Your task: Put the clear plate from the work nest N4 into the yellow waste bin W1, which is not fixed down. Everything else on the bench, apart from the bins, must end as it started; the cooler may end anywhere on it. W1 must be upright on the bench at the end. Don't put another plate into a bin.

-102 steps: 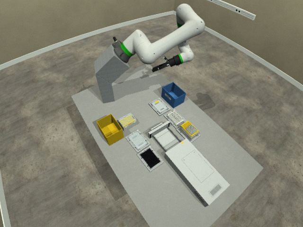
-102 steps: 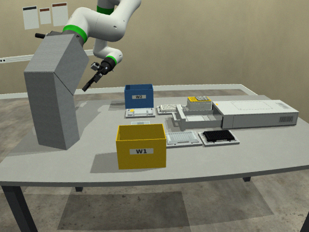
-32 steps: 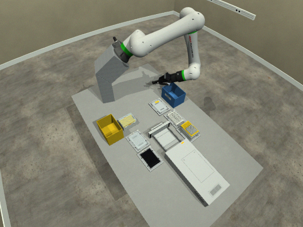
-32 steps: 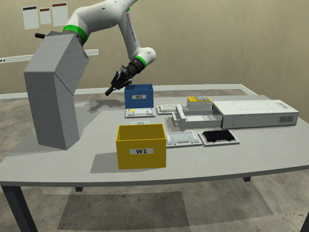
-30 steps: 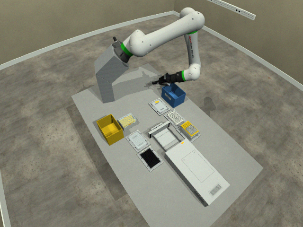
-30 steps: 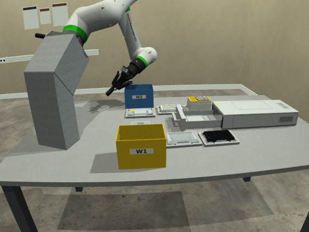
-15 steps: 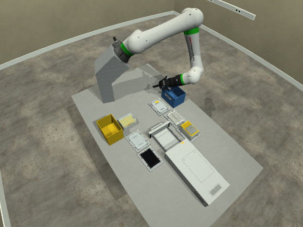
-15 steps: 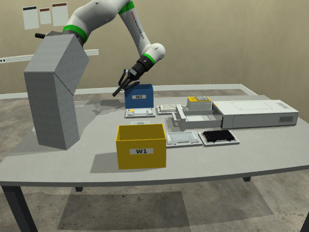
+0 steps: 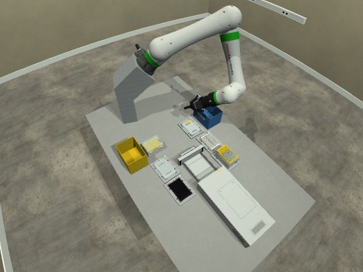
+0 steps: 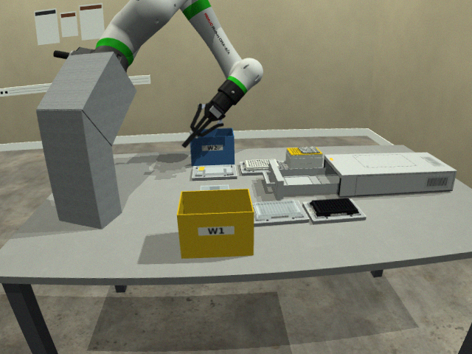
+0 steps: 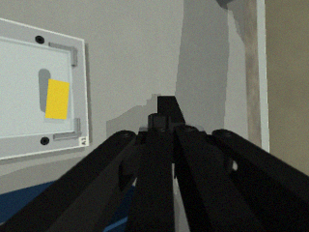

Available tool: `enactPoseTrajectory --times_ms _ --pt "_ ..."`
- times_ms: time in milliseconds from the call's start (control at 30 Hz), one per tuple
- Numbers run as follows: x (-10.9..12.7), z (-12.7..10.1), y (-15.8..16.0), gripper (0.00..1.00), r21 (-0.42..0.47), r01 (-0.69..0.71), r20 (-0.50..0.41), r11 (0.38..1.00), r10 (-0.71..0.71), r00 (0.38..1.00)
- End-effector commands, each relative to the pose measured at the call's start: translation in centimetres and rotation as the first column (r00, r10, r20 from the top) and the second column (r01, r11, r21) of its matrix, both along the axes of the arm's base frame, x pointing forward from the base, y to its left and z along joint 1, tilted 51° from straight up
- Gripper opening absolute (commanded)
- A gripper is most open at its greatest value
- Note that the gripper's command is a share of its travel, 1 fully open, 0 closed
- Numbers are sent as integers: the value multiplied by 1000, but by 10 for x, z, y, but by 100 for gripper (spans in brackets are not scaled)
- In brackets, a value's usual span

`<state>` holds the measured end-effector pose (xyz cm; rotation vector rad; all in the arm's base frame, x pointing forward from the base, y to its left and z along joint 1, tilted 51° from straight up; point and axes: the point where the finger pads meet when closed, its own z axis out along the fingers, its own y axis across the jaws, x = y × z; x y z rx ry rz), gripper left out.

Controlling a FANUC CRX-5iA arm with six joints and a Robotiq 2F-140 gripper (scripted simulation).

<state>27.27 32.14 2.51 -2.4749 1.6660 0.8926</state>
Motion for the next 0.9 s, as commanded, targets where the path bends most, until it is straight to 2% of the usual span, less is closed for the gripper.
enactPoseTrajectory --times_ms 0,133,433,533,867 --pt "11 0 -7 10 73 -44 27 996 42 999" --pt "27 -2 -18 10 155 -102 85 983 90 992" --pt "52 -3 -36 10 264 -199 200 944 149 968" --pt "52 -3 -36 10 264 -199 200 944 149 968" --pt "84 -4 -64 10 357 -339 383 870 195 903"
